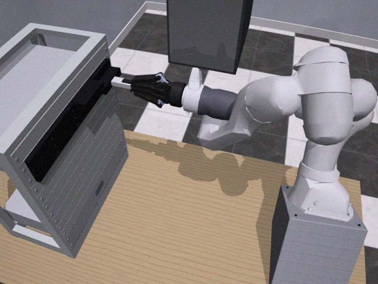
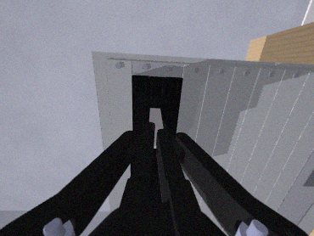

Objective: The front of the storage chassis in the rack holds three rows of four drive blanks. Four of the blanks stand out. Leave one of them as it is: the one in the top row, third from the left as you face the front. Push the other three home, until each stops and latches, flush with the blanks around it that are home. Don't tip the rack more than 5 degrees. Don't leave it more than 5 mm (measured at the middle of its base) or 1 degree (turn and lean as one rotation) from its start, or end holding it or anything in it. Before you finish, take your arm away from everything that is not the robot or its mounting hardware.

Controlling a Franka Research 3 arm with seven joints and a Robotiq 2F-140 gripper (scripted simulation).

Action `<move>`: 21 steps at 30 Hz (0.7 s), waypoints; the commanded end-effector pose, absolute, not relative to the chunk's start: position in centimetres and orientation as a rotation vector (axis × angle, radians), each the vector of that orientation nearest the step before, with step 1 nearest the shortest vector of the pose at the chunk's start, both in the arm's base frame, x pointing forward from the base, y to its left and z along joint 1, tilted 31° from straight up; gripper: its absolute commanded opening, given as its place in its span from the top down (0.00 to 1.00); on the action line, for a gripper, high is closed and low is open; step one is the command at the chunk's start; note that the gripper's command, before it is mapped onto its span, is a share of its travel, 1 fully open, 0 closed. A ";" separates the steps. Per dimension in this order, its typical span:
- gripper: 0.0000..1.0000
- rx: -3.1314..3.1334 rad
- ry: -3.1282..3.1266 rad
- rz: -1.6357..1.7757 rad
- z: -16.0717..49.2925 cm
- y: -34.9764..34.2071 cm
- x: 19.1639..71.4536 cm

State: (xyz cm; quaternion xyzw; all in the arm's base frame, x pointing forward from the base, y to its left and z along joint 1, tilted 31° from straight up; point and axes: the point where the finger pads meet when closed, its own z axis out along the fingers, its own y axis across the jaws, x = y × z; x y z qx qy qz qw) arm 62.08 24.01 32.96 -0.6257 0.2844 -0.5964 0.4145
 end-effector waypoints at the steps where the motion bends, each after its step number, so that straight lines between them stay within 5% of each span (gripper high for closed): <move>1: 1.00 -1.578 0.715 -1.504 32.8 23.9 62.3; 21: 1.00 -1.578 0.715 -1.504 32.8 23.8 63.4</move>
